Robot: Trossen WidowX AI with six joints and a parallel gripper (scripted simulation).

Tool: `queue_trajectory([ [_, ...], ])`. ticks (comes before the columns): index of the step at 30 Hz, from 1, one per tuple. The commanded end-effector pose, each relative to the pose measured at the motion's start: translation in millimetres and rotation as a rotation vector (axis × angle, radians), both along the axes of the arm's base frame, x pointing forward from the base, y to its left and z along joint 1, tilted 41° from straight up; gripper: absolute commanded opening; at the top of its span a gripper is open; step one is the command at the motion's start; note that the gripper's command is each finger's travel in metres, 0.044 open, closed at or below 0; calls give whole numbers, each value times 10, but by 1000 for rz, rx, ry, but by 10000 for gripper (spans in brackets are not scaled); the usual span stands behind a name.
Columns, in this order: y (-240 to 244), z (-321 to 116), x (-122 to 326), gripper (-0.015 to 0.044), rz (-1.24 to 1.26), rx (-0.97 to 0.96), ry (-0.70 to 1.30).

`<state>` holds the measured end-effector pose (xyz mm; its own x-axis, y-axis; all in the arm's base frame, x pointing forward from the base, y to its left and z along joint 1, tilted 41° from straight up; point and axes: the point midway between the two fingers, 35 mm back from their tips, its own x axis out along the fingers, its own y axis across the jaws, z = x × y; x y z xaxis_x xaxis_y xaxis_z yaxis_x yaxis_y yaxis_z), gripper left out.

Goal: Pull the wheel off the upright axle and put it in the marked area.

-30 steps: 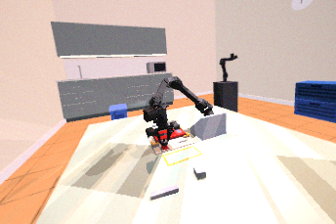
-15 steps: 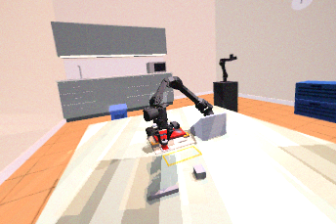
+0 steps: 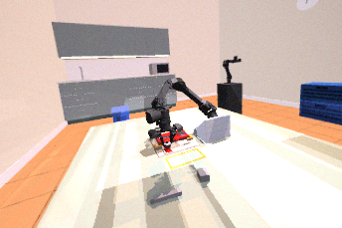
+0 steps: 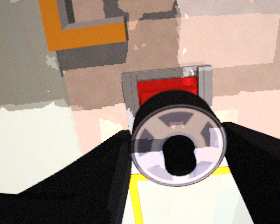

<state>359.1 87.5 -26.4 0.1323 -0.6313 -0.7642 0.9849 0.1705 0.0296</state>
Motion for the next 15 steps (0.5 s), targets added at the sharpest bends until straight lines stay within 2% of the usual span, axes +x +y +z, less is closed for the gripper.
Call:
queue_trajectory([
  [1,38,37,-13,0,3,2,-1],
  [15,68,72,-18,0,5,2,-1],
])
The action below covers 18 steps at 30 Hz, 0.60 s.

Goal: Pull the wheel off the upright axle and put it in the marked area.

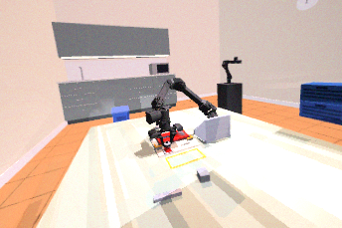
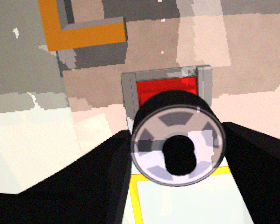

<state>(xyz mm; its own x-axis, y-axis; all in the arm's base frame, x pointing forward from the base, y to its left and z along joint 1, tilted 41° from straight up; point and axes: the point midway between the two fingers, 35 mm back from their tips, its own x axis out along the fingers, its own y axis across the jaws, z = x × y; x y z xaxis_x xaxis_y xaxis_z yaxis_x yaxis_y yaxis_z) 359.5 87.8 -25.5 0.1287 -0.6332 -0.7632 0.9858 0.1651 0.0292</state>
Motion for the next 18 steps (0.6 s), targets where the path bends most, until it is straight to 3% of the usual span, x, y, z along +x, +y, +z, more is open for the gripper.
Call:
queue_trajectory([
  [1,67,65,-23,0,10,4,-2],
  [18,103,107,-31,0,12,4,-2],
])
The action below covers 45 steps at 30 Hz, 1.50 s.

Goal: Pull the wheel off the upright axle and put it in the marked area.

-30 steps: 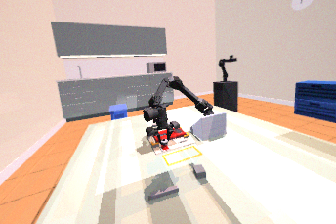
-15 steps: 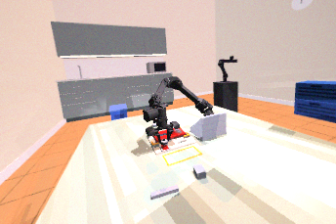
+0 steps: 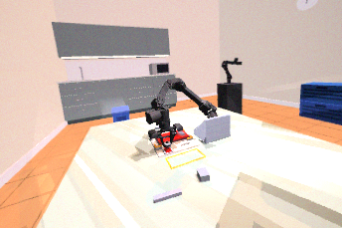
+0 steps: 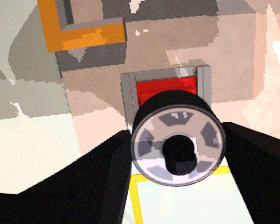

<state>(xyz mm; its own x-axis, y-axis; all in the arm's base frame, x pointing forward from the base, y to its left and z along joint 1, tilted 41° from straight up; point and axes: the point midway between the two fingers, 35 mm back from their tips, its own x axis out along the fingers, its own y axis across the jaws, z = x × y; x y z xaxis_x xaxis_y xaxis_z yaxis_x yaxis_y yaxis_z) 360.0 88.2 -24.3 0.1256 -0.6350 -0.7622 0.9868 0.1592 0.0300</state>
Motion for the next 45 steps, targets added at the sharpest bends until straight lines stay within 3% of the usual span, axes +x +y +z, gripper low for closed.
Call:
queue_trajectory([
  [1,101,98,-35,0,18,5,-1],
  [45,217,235,-62,0,23,6,-3],
])
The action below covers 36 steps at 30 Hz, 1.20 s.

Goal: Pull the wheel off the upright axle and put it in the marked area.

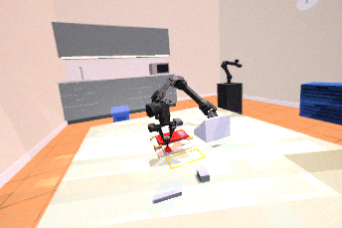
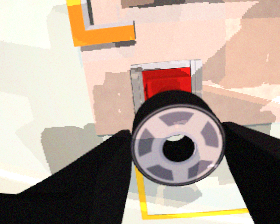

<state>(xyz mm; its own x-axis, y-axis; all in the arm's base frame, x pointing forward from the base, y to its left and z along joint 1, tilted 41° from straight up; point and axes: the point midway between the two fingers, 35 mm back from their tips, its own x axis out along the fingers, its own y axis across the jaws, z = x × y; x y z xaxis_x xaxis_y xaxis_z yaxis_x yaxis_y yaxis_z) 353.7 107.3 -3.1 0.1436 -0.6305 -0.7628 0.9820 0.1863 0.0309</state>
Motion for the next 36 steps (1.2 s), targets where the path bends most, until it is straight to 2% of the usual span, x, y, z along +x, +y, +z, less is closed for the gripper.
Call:
queue_trajectory([
  [1,45,45,-3,0,-4,5,-2],
  [9,237,292,-76,0,-4,6,-2],
  [28,835,-318,-767,0,-2,12,4],
  [36,765,-442,-770,0,-3,12,2],
])
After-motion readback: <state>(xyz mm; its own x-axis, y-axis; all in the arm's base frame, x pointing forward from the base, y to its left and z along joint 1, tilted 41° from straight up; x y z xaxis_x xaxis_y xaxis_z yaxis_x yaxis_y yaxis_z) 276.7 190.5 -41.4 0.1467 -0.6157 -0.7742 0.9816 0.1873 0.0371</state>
